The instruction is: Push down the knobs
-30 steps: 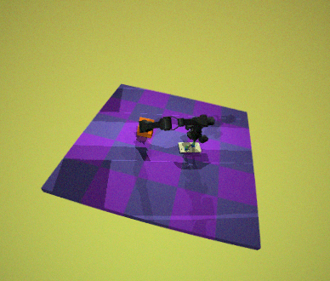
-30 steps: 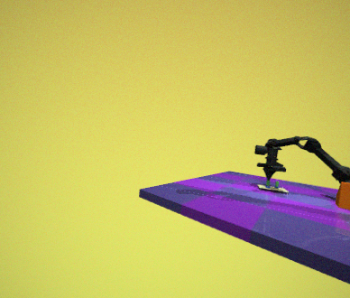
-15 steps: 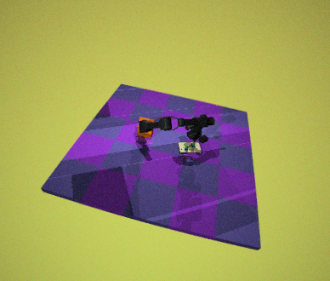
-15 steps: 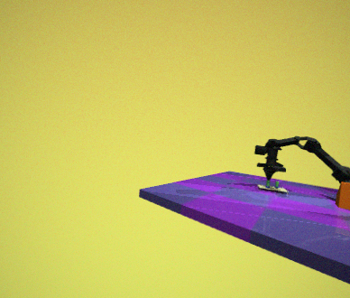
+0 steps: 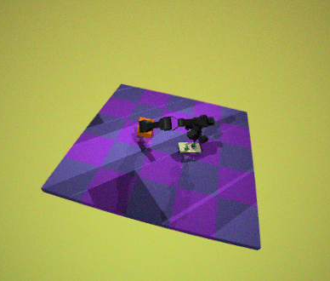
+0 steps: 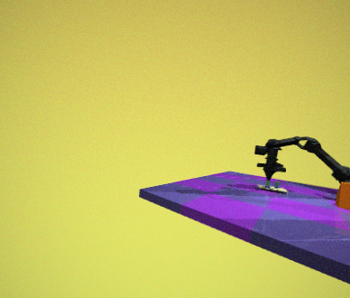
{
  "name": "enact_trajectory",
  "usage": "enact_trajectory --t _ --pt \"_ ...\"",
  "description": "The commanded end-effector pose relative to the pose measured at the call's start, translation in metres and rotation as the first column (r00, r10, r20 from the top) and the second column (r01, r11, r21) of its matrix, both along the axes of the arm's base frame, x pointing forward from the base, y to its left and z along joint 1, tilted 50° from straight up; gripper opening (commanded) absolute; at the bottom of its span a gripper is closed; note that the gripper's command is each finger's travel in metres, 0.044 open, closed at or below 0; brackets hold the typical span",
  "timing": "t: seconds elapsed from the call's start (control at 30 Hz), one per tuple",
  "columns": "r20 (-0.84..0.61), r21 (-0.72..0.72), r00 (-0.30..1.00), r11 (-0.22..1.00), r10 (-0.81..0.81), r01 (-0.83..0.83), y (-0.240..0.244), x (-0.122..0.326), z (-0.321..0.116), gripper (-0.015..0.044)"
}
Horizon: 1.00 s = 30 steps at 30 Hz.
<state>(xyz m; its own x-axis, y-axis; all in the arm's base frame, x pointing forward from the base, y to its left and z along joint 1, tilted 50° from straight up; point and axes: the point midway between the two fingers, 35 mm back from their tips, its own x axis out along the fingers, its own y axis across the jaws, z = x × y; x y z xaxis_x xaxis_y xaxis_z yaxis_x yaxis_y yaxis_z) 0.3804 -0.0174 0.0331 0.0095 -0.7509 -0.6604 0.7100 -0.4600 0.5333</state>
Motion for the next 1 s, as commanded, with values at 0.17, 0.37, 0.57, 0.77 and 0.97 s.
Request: enact_trajectory --t 0.17,0.37,0.57,0.77,0.97 --pt "0.002 -0.012 0.999 0.999 -0.036 0.036 -0.017 0.002 -0.009 0.0000" --pt "0.002 -0.012 0.999 0.999 -0.036 0.036 -0.013 0.003 -0.006 0.0000" --pt "0.002 -0.011 0.999 0.999 -0.035 0.036 -0.006 0.003 0.000 0.0000" --pt "0.002 -0.011 0.999 0.999 -0.035 0.035 0.001 0.003 0.006 0.0000" --pt "0.002 -0.010 0.999 0.999 -0.036 0.036 0.009 0.003 0.013 0.0000"
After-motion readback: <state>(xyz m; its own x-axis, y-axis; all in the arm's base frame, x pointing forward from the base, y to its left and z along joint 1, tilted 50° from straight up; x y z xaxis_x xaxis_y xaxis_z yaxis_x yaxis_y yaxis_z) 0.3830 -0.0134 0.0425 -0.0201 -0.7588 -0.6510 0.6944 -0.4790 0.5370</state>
